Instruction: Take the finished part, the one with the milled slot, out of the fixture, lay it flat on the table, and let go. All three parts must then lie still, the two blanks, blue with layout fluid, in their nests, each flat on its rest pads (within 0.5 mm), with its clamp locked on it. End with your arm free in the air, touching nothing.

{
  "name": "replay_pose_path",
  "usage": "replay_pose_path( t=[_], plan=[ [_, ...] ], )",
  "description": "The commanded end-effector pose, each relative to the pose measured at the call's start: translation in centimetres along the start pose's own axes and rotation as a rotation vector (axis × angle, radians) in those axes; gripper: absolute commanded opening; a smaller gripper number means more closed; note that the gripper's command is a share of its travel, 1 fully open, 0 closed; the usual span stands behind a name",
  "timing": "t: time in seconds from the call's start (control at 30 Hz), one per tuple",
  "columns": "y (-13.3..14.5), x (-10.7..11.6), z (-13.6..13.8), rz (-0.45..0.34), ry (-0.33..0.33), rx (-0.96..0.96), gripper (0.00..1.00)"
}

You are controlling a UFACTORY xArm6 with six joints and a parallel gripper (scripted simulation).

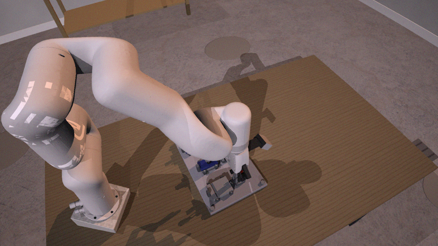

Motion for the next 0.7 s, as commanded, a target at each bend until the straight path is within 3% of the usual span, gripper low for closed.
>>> replay_pose_path(
  t=[0.0,0.67],
  plan=[
    [1.1,0.1,0.2,0.004,0.0,0.0,1.0],
    [6.0,0.1,0.7,0.004,0.0,0.0,1.0]
  ],
)
Point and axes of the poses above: the point where the finger pads meet when closed, its own x axis back along the fingers, its own z axis across the jaws, y = z × x, the point moved 1 cm from there along x, back along the fingers, and after that the axes turned 7 degrees about -x, right-handed, at the moved point
